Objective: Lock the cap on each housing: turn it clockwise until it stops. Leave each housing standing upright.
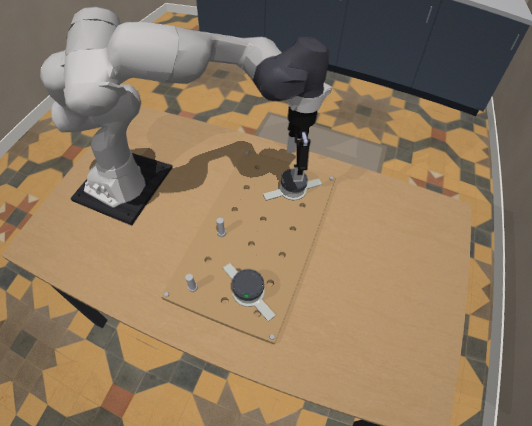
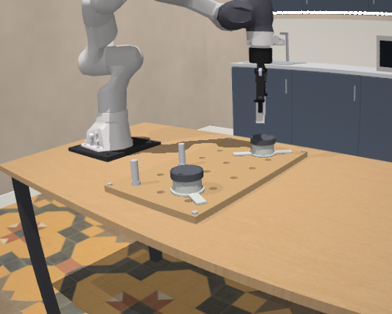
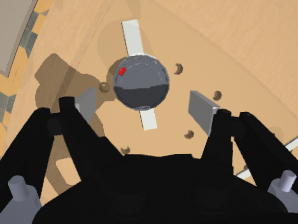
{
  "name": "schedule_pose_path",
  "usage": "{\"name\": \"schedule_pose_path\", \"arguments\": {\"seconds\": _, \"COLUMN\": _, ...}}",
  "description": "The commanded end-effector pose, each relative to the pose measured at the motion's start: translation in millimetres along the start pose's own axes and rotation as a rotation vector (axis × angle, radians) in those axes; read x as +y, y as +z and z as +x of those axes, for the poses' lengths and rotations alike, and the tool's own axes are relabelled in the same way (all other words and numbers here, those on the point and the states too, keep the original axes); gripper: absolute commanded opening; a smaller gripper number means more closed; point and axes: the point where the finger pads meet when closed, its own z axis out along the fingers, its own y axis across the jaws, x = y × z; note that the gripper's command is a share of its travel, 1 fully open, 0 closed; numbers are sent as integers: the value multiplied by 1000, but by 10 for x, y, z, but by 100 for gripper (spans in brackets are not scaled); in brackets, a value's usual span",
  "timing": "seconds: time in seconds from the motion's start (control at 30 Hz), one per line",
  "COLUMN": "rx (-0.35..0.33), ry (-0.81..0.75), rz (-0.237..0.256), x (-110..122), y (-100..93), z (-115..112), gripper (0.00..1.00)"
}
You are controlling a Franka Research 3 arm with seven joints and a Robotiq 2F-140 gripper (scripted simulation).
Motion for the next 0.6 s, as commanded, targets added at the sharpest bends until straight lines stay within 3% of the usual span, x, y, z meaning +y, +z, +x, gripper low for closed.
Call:
{"name": "schedule_pose_path", "arguments": {"seconds": 0.0, "rx": 11, "ry": 279, "rz": -5, "x": -14, "y": -11, "z": 54, "gripper": 78}}
{"name": "schedule_pose_path", "arguments": {"seconds": 0.23, "rx": 20, "ry": 493, "rz": -9, "x": -14, "y": -11, "z": 54, "gripper": 78}}
{"name": "schedule_pose_path", "arguments": {"seconds": 0.57, "rx": 20, "ry": 499, "rz": -9, "x": -14, "y": -11, "z": 54, "gripper": 78}}
